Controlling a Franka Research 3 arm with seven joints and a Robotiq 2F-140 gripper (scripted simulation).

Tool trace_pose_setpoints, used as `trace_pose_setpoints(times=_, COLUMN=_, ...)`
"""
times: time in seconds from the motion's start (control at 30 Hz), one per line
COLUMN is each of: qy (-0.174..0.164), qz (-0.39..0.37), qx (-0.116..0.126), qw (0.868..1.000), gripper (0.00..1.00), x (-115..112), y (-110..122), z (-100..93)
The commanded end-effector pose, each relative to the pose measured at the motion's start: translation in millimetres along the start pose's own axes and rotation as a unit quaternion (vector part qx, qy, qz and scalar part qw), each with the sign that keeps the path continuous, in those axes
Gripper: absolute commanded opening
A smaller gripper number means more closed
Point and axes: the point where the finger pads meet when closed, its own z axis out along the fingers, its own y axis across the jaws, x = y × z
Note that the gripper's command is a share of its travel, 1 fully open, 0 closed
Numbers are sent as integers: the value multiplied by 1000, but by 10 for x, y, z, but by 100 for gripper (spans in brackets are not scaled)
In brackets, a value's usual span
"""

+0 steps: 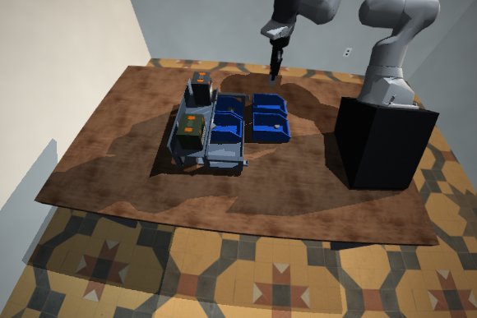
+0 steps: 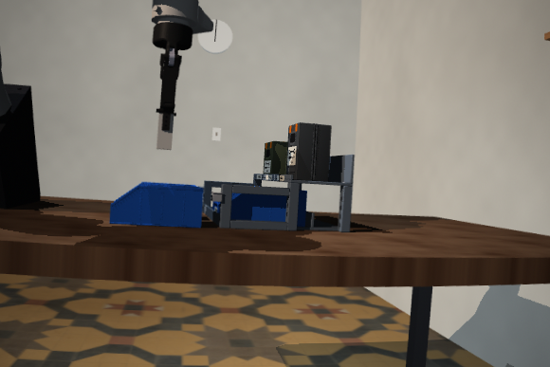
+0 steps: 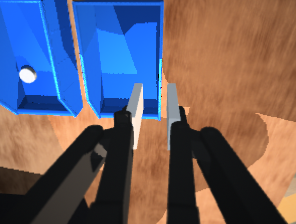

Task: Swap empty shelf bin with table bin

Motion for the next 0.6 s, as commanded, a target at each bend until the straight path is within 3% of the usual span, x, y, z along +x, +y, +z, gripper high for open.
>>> trace_pose_setpoints(times=0.0, qy=-2, qz=7, qx=-5, qw=1000, gripper=15, x=-11, y=33, z=-10)
trace_pose_setpoints(times=0.33, qy=-2, qz=7, qx=-4, qw=1000, gripper=15, x=-11, y=33, z=-18)
trace_pose_setpoints(times=0.37, qy=-2, qz=7, qx=-4, qw=1000, gripper=0, x=-11, y=33, z=-18)
trace_pose_setpoints(times=0.57, qy=-2, qz=7, qx=-4, qw=1000, gripper=0, x=-11, y=33, z=-18)
